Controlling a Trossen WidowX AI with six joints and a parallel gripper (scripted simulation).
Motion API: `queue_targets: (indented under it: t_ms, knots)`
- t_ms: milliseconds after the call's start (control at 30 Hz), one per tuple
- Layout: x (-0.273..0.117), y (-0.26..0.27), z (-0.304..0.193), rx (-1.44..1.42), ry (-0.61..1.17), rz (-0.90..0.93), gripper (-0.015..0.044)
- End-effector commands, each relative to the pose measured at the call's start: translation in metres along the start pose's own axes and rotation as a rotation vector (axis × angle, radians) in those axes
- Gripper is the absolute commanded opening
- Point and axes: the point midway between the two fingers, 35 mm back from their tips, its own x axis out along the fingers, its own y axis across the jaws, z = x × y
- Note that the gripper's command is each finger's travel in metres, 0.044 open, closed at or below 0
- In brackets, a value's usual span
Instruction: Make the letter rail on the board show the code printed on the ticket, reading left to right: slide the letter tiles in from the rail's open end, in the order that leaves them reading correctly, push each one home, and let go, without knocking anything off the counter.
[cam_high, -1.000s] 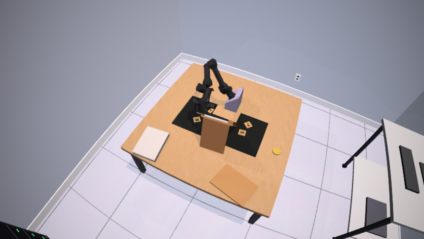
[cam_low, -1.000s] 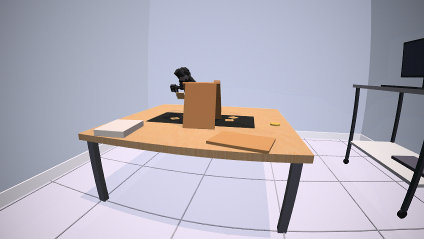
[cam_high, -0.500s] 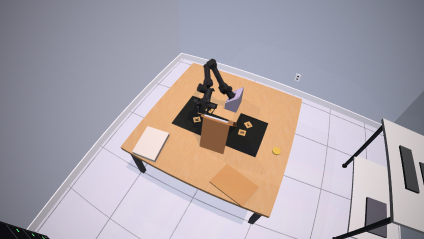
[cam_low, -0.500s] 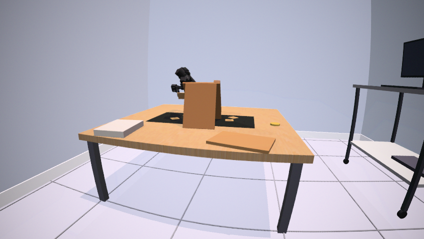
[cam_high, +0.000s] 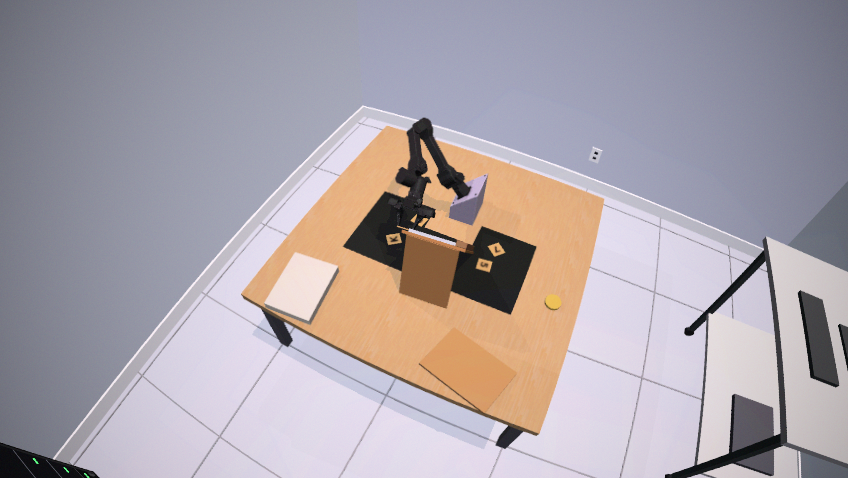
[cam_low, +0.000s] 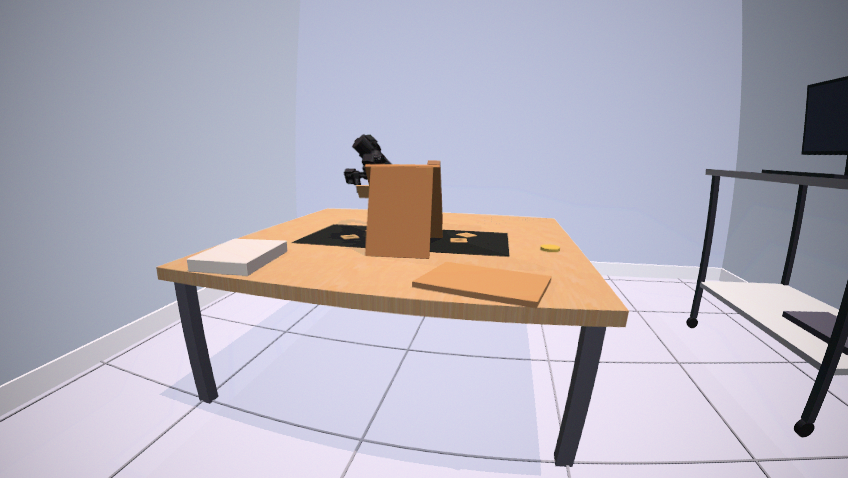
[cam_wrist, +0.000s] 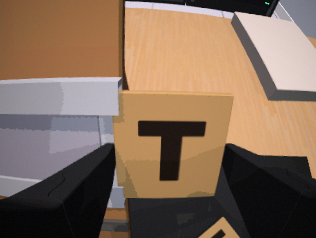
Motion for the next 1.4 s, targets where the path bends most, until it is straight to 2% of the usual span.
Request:
queue_targets:
  t_ms: [0,1367]
  knots:
    - [0.000,0.002,0.000,0.003,0.000,-0.002,0.0000]
    - [0.000,0.023,0.000,0.003,0.000,-0.001,0.0000]
